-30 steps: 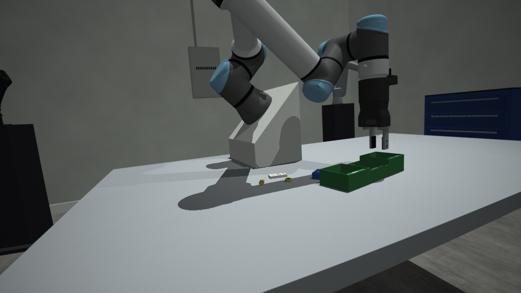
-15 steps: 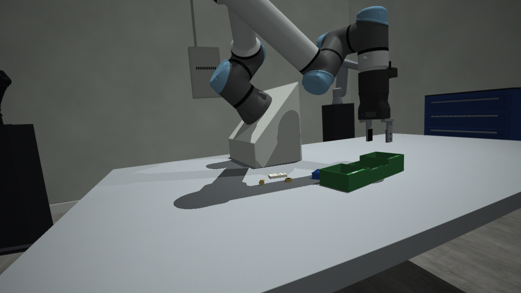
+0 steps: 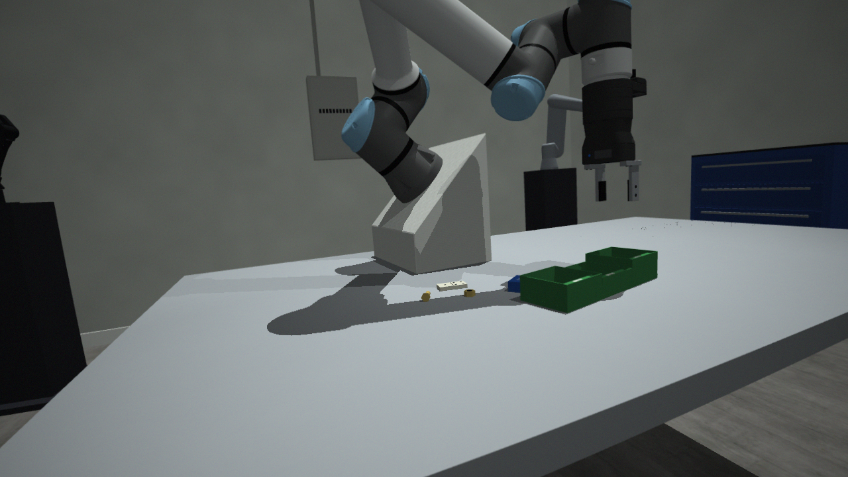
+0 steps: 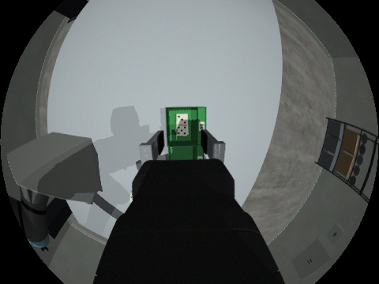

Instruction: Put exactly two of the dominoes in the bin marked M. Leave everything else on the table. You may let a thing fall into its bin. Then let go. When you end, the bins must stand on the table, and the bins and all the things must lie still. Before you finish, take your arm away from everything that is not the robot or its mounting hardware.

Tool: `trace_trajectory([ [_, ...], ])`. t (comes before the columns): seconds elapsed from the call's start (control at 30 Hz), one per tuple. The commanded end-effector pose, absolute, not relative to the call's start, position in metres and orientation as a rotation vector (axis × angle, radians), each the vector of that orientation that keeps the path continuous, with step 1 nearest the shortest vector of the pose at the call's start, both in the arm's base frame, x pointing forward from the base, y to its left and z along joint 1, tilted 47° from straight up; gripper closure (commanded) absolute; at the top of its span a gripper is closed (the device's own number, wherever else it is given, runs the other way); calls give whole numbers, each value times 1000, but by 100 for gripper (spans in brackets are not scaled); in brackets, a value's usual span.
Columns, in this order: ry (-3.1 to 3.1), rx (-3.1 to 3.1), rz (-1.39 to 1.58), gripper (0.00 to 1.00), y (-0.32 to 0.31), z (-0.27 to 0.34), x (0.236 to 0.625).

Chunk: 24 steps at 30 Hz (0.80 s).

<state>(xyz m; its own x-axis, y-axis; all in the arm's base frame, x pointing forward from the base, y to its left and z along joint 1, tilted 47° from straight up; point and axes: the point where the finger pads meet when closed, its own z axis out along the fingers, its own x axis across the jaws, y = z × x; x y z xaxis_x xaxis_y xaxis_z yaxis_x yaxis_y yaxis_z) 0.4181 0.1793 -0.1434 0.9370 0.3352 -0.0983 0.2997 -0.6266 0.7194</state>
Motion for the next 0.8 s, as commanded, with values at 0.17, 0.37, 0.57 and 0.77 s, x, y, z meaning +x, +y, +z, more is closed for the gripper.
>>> trace_trajectory([
  [0.17, 443, 2286, 54, 0, 206, -118, 412],
  [0.37, 443, 2286, 54, 0, 223, -101, 408],
  [0.57, 443, 2286, 54, 0, 227, -97, 407],
  [0.77, 443, 2286, 54, 0, 227, -97, 407],
])
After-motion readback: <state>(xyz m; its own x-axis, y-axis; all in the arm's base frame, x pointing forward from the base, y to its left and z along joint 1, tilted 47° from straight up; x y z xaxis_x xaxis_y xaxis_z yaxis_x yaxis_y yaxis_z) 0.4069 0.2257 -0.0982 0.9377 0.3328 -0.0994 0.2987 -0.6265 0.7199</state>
